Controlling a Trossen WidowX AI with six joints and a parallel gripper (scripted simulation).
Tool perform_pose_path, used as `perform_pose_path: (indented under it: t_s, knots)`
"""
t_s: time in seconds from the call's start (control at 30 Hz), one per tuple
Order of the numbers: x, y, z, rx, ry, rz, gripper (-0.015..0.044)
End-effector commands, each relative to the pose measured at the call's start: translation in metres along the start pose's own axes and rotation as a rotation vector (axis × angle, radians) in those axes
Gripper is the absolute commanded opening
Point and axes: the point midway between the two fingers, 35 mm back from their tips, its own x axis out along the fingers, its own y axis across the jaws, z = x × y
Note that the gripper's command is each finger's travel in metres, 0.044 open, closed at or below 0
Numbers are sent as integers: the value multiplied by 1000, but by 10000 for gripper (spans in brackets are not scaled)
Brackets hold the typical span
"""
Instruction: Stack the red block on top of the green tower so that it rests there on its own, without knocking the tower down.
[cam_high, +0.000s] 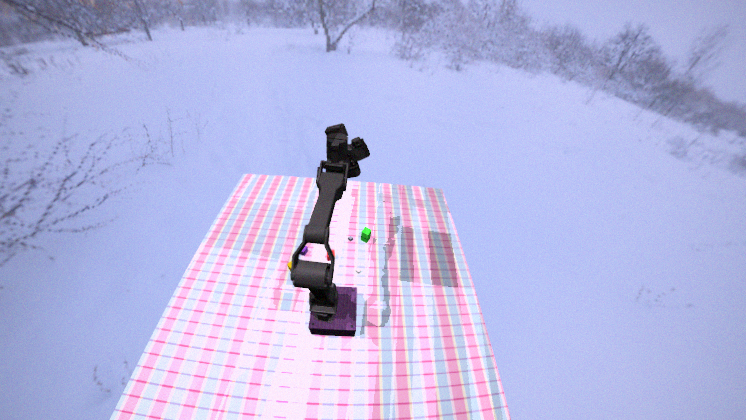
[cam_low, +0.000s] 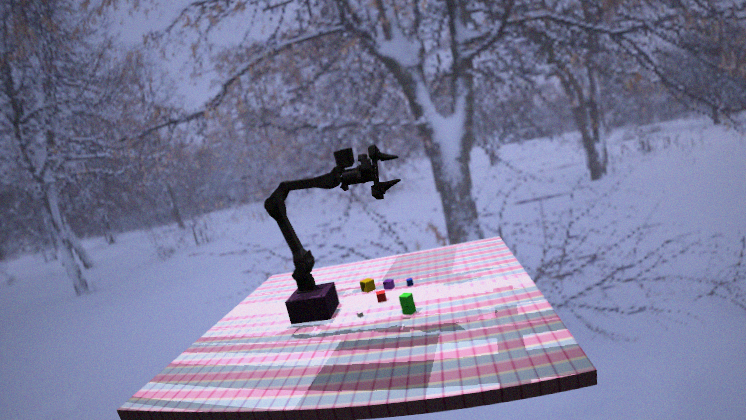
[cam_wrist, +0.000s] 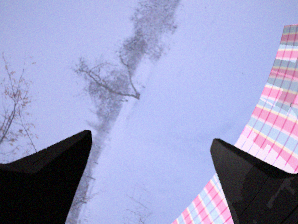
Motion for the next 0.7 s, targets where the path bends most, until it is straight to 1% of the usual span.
perform_pose_path:
  t_s: [0.0,0.03,0.2,0.33,0.5,0.67]
  knots:
    - [1,-2,-1,-9,4,-8,426]
    - [3,-10,-5,-35,18,-33,440]
    - [13,-81,-45,-291,184,-255,440]
    - [8,-137,-75,-492,358,-408,440]
    - [-15,-204,-110,-733,630,-564,440]
    - [-53,-261,-137,-942,952,-668,440]
